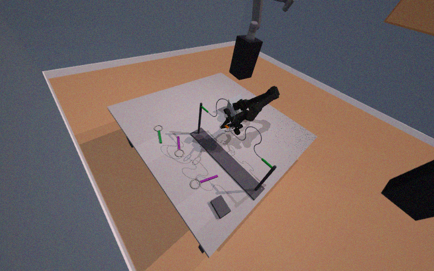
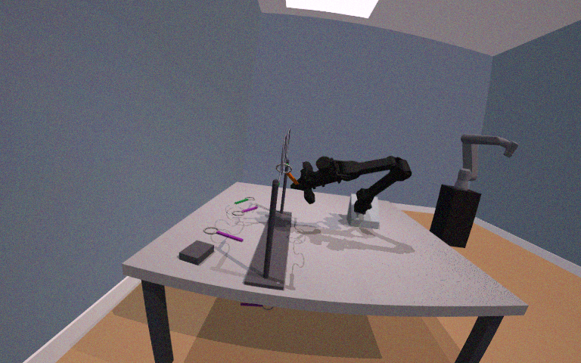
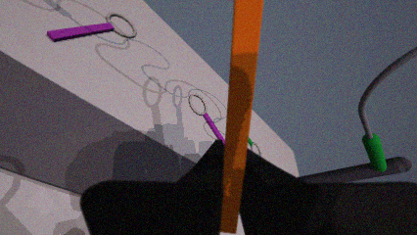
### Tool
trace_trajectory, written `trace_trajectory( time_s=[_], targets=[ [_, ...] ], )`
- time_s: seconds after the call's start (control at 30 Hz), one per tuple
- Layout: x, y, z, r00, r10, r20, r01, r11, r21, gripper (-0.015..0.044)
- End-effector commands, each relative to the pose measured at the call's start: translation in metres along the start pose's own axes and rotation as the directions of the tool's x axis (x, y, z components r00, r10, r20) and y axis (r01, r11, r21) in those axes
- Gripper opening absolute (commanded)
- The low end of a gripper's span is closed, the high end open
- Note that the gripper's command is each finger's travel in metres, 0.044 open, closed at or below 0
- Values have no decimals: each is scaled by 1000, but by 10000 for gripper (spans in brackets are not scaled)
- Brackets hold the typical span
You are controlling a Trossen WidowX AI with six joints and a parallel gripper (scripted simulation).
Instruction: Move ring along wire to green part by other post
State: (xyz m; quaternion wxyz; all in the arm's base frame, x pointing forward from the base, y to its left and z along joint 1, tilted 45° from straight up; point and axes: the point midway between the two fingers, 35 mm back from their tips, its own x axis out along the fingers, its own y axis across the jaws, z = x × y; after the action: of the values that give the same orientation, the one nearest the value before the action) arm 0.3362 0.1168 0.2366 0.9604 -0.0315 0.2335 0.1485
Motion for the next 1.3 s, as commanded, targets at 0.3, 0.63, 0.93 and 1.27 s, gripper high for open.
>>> trace_trajectory(
  time_s=[0.3, 0.63, 0.93, 1.27],
  targets=[
    [-10, -48, 8, 986, -164, -11, 155, 948, -280, -150],
    [-23, -81, 23, 959, -283, 10, 253, 840, -480, -150],
    [-36, -104, 41, 925, -377, 49, 321, 706, -632, -150],
    [-50, -123, 63, 886, -452, 101, 366, 552, -749, -150]
  ],
)
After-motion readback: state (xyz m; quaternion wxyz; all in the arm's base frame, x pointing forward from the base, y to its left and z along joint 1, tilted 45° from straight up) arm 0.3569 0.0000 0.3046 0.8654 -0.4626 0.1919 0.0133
